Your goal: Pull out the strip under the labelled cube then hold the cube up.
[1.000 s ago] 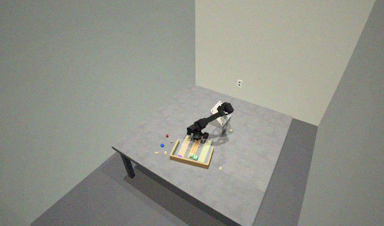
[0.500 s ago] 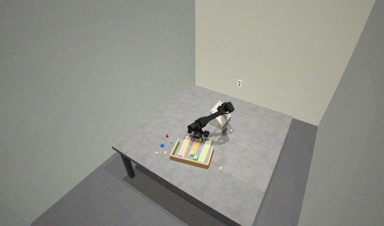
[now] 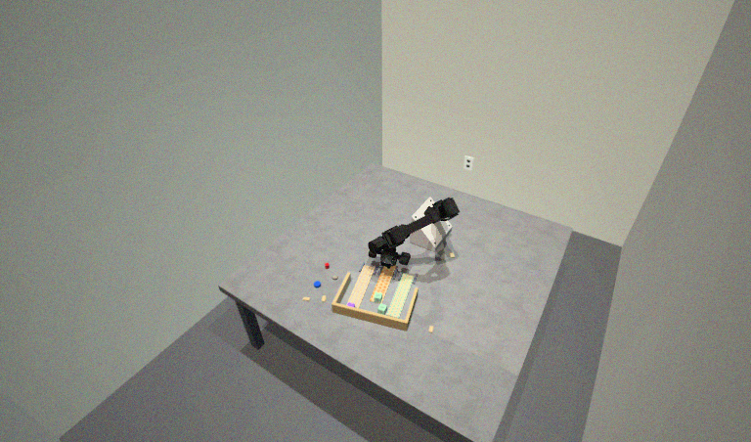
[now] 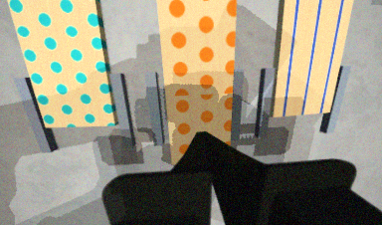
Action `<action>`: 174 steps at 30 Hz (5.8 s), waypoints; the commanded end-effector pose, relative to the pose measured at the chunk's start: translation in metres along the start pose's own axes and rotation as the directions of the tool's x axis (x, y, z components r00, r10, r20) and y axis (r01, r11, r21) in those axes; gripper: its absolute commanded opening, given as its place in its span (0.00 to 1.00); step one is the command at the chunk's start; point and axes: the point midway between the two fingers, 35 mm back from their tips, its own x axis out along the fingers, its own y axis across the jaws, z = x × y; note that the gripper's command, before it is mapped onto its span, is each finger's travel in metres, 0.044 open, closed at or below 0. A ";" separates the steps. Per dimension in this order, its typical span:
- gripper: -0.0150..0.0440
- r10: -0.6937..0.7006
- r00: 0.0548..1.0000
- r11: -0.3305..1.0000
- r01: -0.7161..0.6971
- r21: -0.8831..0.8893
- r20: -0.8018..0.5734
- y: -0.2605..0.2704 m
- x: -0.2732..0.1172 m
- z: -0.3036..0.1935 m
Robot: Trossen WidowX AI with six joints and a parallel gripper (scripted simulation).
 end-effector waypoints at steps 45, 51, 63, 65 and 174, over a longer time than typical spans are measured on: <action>0.25 -0.003 1.000 1.000 0.003 0.010 -0.028 -0.002 0.003 -0.083; 0.25 -0.003 1.000 1.000 0.003 0.010 -0.028 -0.002 0.003 -0.093; 0.25 -0.003 1.000 1.000 0.004 0.011 -0.029 -0.002 0.003 -0.112; 0.25 -0.003 1.000 1.000 0.004 0.011 -0.029 -0.003 0.002 -0.115; 0.96 -0.004 1.000 0.992 0.001 -0.125 -0.022 0.017 -0.060 0.081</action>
